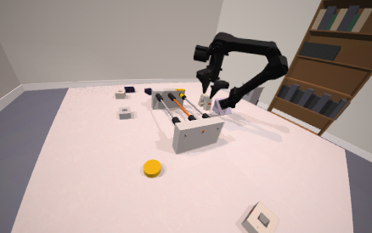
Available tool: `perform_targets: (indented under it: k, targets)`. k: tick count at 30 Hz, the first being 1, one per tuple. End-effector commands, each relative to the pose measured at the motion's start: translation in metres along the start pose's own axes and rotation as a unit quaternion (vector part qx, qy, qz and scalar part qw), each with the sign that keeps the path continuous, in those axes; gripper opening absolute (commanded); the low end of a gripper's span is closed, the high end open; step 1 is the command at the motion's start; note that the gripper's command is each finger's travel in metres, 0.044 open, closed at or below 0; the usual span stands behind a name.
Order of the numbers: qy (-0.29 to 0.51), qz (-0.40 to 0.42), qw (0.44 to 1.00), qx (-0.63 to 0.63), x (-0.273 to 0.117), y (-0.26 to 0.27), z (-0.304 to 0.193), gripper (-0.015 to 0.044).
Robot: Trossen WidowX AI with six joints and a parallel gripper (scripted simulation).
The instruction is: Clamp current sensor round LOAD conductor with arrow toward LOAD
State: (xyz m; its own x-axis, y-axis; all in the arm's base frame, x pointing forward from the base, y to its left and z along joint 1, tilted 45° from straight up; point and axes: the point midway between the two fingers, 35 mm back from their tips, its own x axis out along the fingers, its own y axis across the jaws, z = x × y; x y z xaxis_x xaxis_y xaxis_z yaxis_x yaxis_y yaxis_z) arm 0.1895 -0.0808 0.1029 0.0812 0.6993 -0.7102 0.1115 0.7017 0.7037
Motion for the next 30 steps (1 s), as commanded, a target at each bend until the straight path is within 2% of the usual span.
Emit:
perform_targets:
  k: [1, 15, 30]
  targets:
    - [-0.005, 0.0, 0.999, -0.043, -0.004, 0.0, 0.0, 0.0]
    - [-0.042, -0.012, 0.961, -0.274, -0.013, 0.0, 0.0, 0.0]
    - [-0.073, -0.044, 0.86, -0.504, -0.022, 0.0, 0.0, 0.0]
